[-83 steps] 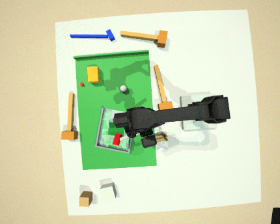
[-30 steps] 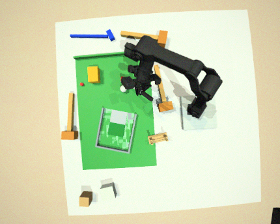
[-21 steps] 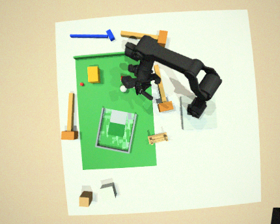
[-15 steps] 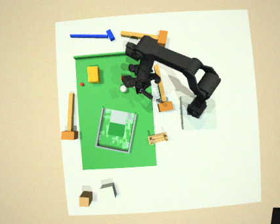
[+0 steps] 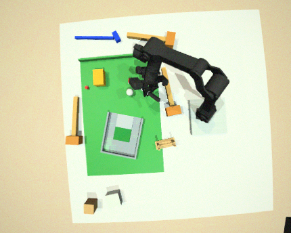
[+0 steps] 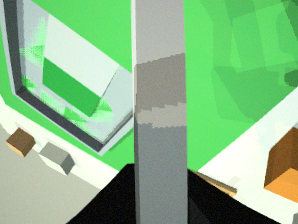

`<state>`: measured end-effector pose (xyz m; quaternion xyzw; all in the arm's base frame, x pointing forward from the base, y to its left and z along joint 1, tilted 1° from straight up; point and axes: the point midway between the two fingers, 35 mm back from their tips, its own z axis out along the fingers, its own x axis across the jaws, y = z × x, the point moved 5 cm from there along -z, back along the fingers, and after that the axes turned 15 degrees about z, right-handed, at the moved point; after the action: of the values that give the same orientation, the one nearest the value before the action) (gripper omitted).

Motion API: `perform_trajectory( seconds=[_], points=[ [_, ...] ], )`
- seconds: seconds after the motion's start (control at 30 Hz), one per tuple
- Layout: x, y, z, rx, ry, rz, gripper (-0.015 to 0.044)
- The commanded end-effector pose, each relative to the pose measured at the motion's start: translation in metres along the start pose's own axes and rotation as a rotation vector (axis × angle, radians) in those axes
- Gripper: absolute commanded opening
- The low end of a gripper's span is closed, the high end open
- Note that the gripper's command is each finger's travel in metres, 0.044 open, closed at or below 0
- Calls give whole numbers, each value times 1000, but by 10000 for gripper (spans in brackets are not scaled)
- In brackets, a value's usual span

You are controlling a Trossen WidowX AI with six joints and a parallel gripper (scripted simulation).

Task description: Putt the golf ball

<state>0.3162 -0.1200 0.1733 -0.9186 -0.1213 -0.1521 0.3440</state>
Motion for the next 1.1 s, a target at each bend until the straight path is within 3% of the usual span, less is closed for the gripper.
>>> perform_trajectory(
  seconds=[0.0,0.7,1.07],
  points=[
    [1,-1,-1,-1,2,-1,0],
    [-10,24,-19,1,-3,11,0],
    [25,-60,69,-5,0,1,0]
  ],
)
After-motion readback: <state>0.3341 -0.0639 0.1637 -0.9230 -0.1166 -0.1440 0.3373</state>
